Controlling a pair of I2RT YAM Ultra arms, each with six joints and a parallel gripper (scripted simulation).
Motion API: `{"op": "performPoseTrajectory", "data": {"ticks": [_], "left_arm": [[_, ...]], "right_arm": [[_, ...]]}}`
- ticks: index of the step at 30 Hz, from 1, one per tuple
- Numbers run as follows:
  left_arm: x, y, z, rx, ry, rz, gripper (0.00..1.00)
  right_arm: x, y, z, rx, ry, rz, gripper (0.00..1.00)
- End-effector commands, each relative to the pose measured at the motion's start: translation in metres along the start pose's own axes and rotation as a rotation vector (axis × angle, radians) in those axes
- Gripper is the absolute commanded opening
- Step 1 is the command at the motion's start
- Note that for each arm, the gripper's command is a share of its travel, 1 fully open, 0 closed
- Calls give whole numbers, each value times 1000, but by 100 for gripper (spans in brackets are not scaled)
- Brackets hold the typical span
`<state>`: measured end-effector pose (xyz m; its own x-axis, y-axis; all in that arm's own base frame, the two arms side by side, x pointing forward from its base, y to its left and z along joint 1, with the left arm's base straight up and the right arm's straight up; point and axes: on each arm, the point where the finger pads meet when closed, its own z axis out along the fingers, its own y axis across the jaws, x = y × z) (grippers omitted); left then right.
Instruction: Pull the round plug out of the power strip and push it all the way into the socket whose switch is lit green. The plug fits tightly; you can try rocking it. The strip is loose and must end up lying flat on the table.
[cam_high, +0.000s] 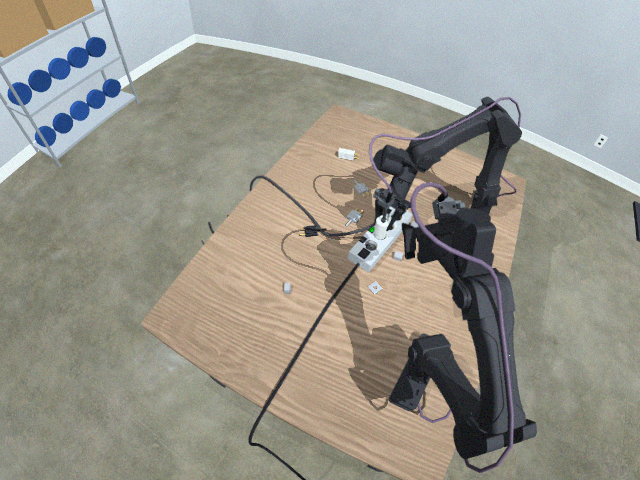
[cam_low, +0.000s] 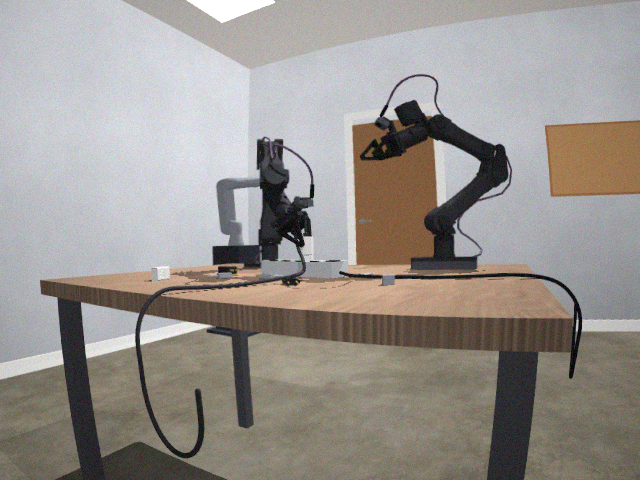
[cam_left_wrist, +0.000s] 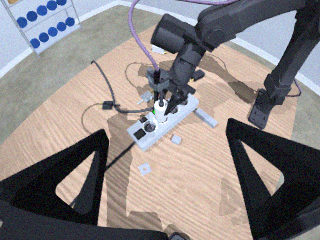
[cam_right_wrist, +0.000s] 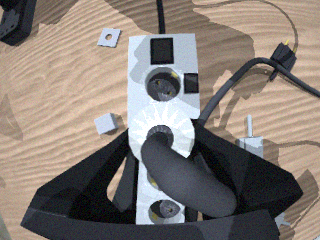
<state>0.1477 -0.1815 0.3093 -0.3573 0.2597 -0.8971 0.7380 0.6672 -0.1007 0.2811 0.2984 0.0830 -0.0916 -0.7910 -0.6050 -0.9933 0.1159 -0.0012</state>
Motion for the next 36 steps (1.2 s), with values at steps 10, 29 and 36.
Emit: {"op": "performPoseTrajectory", "data": {"ticks": [10, 29, 36], "left_arm": [[-4, 0, -1, -4, -13, -5, 100], [-4, 0, -1, -4, -13, -5, 100], [-4, 0, -1, -4, -13, -5, 100]], "right_arm": [[14, 1, 16, -11, 42, 19, 35], [35, 12, 23, -51, 117, 58, 35], [29, 8, 19, -39, 116, 54, 35]]}}
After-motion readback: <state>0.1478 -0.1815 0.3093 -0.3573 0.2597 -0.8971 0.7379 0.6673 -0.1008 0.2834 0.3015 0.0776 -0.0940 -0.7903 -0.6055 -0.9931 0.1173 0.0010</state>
